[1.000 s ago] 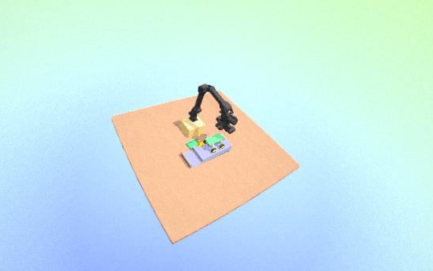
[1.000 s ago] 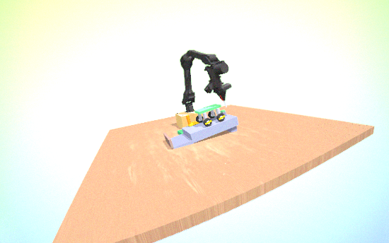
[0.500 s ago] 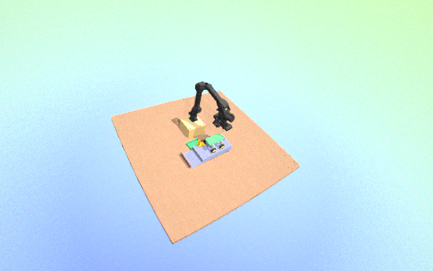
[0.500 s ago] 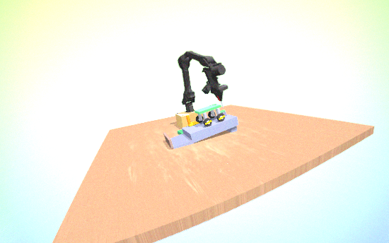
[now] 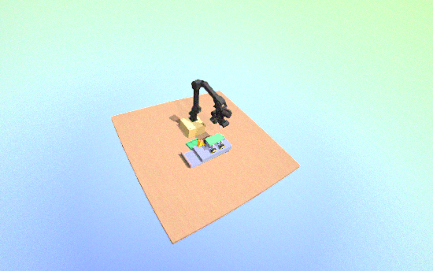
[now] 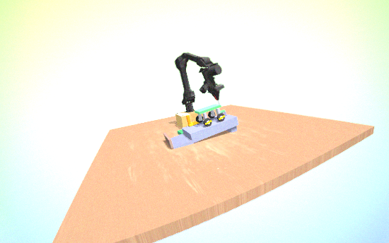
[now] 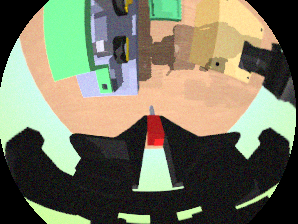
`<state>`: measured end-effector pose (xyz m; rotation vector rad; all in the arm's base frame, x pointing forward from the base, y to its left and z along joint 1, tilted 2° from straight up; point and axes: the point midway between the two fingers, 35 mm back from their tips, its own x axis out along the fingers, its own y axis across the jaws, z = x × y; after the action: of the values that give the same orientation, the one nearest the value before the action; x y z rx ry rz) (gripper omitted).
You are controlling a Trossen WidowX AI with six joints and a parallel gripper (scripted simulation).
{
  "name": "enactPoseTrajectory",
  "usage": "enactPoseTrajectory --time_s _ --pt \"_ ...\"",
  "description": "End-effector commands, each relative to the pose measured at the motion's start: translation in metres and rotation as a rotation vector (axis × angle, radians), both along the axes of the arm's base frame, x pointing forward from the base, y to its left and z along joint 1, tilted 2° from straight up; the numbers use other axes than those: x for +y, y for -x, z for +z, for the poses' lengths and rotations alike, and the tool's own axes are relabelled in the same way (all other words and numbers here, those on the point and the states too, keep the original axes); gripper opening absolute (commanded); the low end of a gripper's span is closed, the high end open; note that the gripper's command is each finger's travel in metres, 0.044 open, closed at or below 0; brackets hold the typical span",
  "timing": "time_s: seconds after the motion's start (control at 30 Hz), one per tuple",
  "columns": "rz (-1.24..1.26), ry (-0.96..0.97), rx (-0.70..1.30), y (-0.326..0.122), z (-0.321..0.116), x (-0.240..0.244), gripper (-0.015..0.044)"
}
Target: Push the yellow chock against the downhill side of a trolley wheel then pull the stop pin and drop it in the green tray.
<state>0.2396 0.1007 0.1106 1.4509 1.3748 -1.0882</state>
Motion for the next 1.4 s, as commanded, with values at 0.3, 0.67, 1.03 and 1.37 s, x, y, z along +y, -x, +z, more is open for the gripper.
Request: enactPoseTrajectory --time_s 0.3,0.67,1.03,1.37 --pt "0.000 0.006 -0.006 0.001 -0.007 -0.042 0.0000" --pt "-0.001 0.011 -0.006 0.002 -0.014 -0.087 0.0000" --pt "-0.001 0.015 -0.006 0.004 -0.019 -0.130 0.0000" --pt "-0.001 0.019 -0.005 0.008 -0.024 -0.168 0.0000"
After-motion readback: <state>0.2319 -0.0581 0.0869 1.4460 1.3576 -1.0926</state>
